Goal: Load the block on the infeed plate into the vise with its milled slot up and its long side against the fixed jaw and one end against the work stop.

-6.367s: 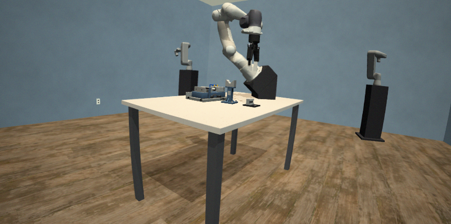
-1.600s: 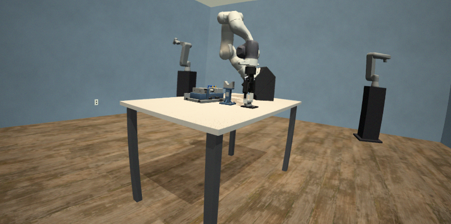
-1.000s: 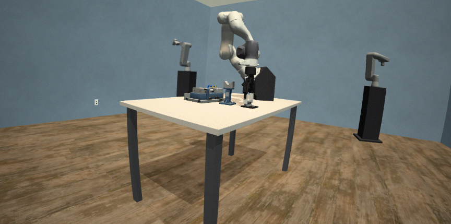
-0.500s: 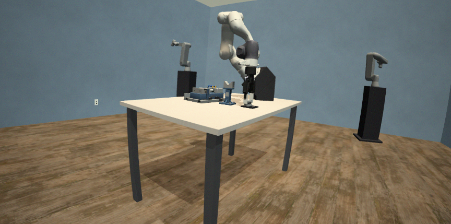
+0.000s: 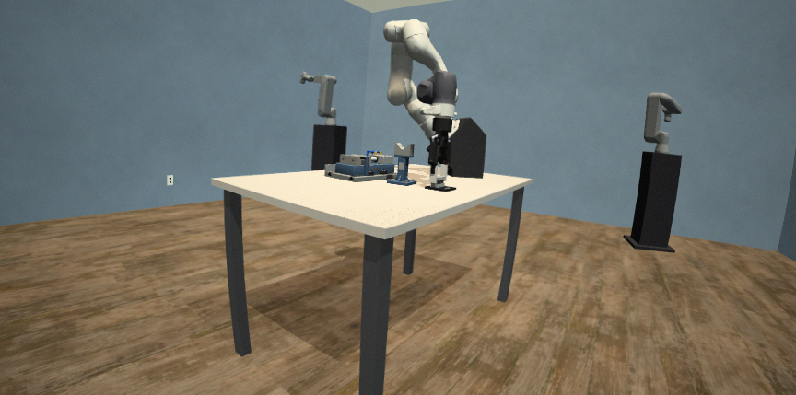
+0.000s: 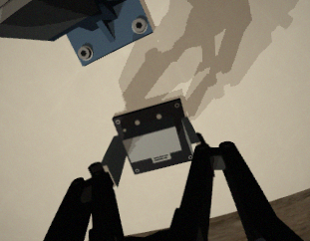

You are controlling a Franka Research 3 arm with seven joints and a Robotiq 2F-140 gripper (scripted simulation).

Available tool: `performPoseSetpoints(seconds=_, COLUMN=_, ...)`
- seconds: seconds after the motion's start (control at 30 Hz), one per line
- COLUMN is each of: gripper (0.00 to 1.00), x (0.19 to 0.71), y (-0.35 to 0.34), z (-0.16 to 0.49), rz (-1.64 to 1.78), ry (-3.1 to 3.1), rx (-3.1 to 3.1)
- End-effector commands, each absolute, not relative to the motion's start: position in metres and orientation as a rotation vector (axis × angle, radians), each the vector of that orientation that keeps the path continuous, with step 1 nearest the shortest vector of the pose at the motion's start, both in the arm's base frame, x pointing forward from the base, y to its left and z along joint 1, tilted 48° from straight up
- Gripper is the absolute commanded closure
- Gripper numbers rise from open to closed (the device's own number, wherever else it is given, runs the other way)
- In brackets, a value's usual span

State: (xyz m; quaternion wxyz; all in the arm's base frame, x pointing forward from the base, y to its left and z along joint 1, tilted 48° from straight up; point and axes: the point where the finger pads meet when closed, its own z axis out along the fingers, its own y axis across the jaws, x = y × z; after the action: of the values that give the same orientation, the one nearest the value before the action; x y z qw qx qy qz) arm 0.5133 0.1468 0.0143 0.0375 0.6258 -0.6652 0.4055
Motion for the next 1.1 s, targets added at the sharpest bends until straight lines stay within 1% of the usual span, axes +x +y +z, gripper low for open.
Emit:
performPoseSetpoints(seconds=0.0, gripper=0.49, x=0.5145, y=0.1476, z=0.0139, rz=1.244, ry=-2.036, rx=1.927)
performPoseSetpoints(seconds=0.03, gripper=0.49, x=0.5145, y=0.1476, z=0.0139, rz=1.244, ry=-2.036, rx=1.927)
performPoseSetpoints(seconds=0.07, gripper=1.00, x=0.5145, y=0.1476, z=0.0139, rz=1.244, ry=-2.036, rx=1.927)
performPoseSetpoints(seconds=1.07, gripper=1.00, x=0.5145, y=0.1476, z=0.0139, rz=1.244, ry=-2.036, rx=1.927)
